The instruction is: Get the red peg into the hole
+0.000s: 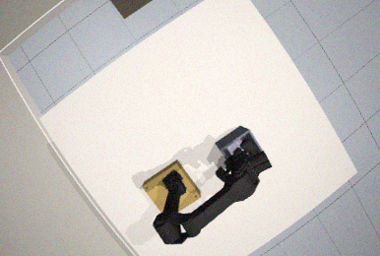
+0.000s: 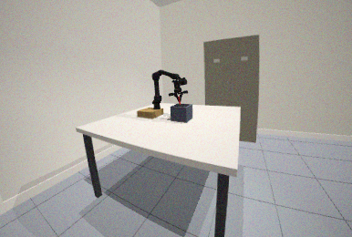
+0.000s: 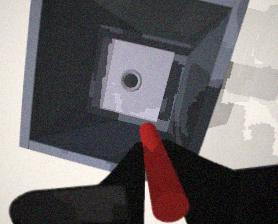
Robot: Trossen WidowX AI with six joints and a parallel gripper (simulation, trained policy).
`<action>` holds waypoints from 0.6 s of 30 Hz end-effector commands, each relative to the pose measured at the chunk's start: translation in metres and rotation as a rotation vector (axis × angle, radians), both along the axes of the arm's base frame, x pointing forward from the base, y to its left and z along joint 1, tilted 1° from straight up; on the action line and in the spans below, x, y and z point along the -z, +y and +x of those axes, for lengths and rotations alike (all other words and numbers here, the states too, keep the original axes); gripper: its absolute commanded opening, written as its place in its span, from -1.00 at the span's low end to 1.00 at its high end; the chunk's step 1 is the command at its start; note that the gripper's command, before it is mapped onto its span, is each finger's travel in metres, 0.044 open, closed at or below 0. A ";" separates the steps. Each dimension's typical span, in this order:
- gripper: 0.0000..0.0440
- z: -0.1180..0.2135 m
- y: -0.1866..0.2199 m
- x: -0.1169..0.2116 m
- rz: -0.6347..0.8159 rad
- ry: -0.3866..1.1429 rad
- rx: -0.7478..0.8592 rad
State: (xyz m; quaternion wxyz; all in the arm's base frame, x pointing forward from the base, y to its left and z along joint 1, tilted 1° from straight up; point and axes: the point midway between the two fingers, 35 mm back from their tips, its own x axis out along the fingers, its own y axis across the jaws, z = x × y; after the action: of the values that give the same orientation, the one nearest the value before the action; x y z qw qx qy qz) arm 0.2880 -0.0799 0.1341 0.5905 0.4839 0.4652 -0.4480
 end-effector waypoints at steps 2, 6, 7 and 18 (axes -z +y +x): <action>-1.00 0.002 -0.008 0.011 0.005 0.018 -0.004; -1.00 0.005 -0.015 0.020 0.007 0.023 -0.002; -1.00 0.006 -0.016 0.022 0.008 0.024 -0.002; -1.00 0.017 -0.029 0.044 0.018 0.022 -0.008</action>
State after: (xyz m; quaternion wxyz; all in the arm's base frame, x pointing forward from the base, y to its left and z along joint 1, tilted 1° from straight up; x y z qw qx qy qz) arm 0.3028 -0.1068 0.0958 0.5840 0.4833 0.4730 -0.4490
